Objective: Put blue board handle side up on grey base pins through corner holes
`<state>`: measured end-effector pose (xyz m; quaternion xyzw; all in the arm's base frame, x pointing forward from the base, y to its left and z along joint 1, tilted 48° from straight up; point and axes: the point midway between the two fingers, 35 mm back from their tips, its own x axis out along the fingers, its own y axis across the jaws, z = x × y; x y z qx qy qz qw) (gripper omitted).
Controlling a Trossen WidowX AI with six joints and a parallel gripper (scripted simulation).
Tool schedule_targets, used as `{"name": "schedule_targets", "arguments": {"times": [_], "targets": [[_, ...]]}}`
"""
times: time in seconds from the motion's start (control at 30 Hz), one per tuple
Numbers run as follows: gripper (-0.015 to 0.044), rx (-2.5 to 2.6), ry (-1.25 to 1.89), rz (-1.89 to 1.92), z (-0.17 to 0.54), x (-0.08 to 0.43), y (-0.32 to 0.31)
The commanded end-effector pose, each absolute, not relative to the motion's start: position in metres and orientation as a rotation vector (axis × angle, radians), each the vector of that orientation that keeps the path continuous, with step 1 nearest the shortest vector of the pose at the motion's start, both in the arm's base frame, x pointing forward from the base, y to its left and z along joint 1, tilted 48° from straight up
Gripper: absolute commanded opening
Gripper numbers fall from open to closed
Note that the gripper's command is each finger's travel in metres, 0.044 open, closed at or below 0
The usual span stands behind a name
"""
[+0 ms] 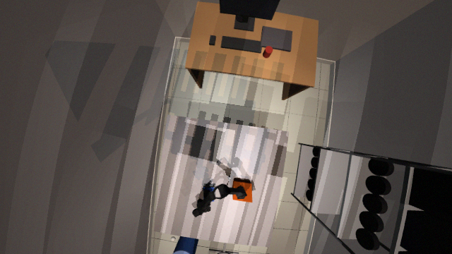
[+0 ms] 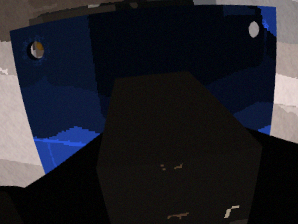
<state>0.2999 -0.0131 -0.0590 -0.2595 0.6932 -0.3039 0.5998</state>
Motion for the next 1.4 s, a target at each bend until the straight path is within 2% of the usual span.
{"name": "schedule_targets", "arguments": {"times": [0.0,1.37], "targets": [[0.0000,-0.597,1.599,-0.707,-0.068,0.299,-0.003],[0.0000,-0.602,1.606,-0.709,-0.083,0.297,-0.018]]}}
